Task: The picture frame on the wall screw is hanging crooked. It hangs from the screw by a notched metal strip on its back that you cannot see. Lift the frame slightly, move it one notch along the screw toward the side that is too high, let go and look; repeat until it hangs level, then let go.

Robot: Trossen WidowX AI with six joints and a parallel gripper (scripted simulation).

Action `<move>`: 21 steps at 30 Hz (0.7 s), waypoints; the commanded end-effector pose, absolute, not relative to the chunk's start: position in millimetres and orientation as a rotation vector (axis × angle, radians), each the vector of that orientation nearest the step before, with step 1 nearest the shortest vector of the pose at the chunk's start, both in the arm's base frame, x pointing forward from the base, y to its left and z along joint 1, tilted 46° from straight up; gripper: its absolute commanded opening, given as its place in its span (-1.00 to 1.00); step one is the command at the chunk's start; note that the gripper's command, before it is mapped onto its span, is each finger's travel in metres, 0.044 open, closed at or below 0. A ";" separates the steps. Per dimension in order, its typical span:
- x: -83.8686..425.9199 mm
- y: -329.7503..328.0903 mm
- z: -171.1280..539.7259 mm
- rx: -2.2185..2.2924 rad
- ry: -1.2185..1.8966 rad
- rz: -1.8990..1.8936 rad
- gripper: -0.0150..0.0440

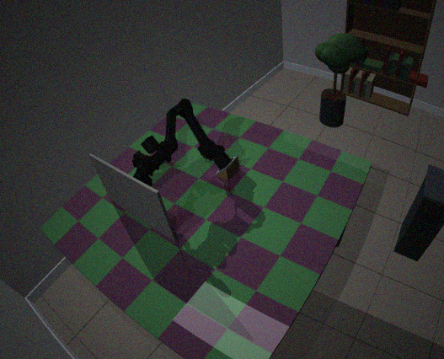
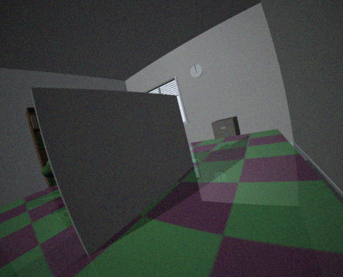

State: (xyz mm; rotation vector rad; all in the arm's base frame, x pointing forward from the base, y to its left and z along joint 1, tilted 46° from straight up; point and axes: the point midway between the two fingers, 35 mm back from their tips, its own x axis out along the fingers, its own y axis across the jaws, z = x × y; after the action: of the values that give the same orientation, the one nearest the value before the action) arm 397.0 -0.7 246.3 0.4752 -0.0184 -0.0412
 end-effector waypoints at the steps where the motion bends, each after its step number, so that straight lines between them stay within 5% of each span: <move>1: 397.1 3.1 249.3 0.478 -0.023 -0.024 -0.49; 21: 397.1 -1.1 247.4 0.478 -0.023 -0.024 -0.49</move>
State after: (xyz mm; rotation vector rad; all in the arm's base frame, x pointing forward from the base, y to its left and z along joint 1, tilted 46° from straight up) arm 397.0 -3.4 246.3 0.4752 -0.0199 -0.0402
